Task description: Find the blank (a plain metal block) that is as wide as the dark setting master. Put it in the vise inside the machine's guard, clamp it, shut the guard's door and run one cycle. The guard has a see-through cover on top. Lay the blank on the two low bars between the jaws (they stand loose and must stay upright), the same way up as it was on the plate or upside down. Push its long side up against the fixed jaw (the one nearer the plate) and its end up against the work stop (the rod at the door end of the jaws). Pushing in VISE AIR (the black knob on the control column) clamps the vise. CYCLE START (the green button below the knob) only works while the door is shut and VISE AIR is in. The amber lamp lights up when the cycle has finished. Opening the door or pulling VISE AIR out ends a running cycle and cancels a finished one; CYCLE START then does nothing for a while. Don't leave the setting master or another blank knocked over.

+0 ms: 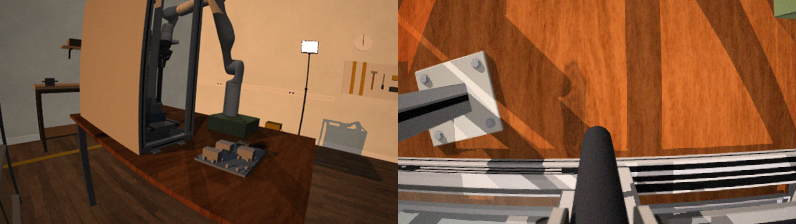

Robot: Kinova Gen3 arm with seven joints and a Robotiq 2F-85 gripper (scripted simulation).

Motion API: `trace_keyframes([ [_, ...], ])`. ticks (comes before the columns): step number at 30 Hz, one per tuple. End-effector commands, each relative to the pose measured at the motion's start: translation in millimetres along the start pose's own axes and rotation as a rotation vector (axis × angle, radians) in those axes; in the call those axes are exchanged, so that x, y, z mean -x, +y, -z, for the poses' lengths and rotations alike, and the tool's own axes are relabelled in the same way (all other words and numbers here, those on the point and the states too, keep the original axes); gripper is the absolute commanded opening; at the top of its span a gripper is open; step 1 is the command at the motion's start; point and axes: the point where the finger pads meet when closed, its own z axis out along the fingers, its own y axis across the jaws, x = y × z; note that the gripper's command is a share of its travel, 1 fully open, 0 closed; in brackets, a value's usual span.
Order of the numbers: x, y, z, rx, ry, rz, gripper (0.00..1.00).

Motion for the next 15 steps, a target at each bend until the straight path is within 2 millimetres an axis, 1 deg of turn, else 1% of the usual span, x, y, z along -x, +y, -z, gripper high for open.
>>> trace_keyframes([
  [1,0,6,1,-0.001,-0.001,0.000,0.39],
  [13,0,6,1,-0.001,-0.001,0.000,0.39],
  [15,0,22,1,-0.001,-0.001,0.000,0.39],
])
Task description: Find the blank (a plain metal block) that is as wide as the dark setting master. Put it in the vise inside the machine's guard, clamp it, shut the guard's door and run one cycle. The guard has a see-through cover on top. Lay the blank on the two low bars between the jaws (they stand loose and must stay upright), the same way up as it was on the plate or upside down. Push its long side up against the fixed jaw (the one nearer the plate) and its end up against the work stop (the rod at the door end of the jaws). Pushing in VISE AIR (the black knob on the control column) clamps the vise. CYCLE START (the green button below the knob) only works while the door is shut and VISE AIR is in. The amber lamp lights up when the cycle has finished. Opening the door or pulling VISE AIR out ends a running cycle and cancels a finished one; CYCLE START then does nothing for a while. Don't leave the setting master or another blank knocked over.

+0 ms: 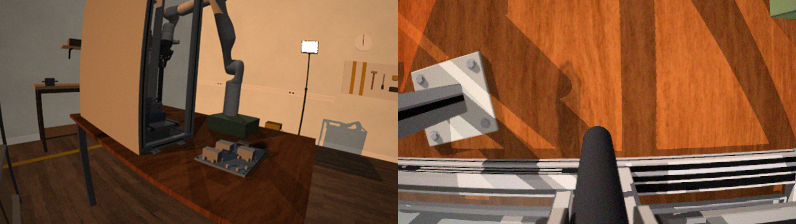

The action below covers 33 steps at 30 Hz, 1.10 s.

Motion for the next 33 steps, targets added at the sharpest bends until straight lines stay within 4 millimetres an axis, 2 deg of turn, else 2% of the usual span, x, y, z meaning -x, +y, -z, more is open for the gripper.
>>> trace_keyframes([
  [1,0,23,1,0.001,-0.001,0.000,0.39],
  [3,0,39,1,0.001,-0.001,0.000,0.39],
  [15,0,39,1,0.001,-0.001,0.000,0.39],
  [20,0,79,0,0.001,-0.001,0.000,0.39],
  [32,0,79,0,0.001,-0.001,0.000,0.39],
  [33,0,87,0,0.001,-0.001,0.000,0.39],
])
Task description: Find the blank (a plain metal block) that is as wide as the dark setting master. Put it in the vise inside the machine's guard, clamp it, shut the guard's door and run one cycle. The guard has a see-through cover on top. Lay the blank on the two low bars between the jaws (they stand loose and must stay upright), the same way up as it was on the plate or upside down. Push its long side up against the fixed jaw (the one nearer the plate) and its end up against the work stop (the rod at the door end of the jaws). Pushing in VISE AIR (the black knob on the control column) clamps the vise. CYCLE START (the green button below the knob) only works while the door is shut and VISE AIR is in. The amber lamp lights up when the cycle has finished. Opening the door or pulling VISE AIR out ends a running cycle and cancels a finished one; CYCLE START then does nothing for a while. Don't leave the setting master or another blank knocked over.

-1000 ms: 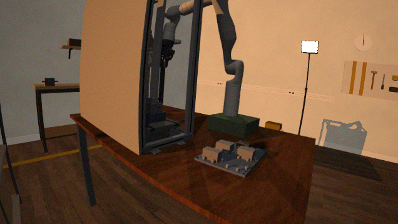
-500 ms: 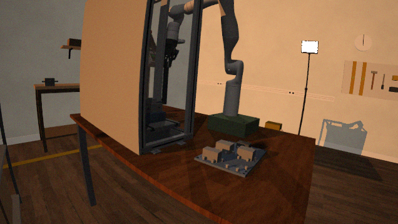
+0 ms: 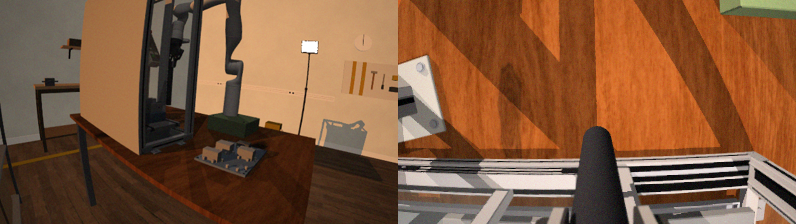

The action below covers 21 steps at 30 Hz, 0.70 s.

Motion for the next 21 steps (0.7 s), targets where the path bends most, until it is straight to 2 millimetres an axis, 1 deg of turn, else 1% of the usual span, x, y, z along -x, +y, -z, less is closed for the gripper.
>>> trace_keyframes([
  [1,0,16,0,0.000,-0.001,0.000,0.39],
  [4,0,40,0,0.000,-0.001,0.000,0.39],
  [16,0,40,0,0.000,-0.001,0.000,0.39],
  [21,0,80,0,0.000,-0.001,0.000,0.39],
])
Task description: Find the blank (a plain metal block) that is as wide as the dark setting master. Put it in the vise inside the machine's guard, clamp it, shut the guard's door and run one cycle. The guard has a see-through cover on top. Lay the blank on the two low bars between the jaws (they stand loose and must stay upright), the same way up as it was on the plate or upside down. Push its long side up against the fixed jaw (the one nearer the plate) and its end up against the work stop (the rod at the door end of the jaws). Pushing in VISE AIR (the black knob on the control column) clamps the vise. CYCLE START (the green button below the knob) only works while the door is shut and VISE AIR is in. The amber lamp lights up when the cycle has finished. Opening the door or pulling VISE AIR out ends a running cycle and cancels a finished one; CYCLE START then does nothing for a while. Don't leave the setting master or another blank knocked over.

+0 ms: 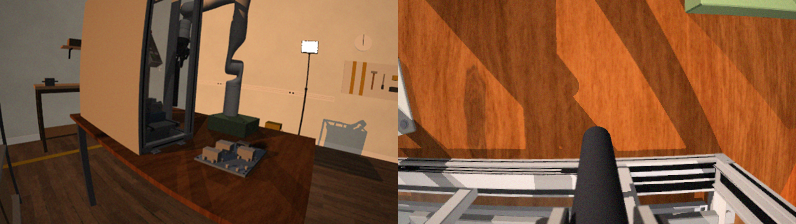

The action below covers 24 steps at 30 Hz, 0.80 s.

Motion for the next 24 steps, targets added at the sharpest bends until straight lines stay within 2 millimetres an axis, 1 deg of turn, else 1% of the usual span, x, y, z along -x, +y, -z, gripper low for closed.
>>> trace_keyframes([
  [1,0,30,0,-0.001,-0.001,0.000,0.39],
  [12,0,30,0,-0.001,-0.001,0.000,0.39],
  [17,0,70,0,-0.001,-0.001,0.000,0.39],
  [24,0,70,0,-0.001,-0.001,0.000,0.39],
])
